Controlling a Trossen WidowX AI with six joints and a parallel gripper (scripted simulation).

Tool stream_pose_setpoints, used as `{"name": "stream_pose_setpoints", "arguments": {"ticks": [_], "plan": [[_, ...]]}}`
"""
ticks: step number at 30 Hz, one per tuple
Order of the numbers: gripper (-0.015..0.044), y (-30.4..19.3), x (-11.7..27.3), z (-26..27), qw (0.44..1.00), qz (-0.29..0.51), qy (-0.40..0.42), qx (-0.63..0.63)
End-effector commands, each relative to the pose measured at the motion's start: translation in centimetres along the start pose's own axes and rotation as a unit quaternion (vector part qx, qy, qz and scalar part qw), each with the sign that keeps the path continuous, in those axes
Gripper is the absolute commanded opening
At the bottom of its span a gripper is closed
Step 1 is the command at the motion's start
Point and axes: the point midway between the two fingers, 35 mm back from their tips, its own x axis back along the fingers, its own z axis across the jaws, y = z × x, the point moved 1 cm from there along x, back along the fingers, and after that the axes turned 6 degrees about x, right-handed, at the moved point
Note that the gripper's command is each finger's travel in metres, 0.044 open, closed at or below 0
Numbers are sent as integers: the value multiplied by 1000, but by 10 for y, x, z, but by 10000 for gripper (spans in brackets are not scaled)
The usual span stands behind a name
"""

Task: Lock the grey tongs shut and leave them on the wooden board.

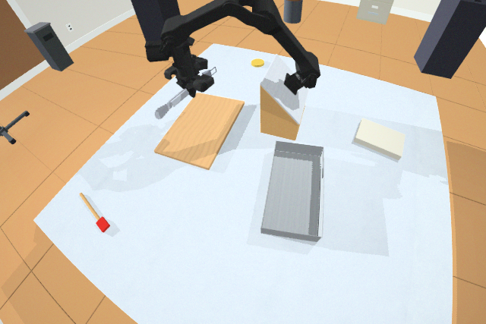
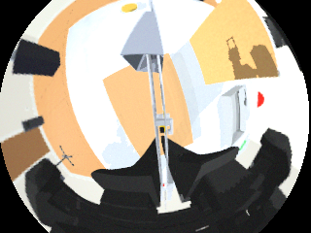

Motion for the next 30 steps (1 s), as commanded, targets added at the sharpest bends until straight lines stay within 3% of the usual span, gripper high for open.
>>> {"name": "stream_pose_setpoints", "arguments": {"ticks": [1,30], "plan": [[-150,0,1,0,1000,-4,1,0],[-150,-3,-45,3,1000,-4,1,1]]}}
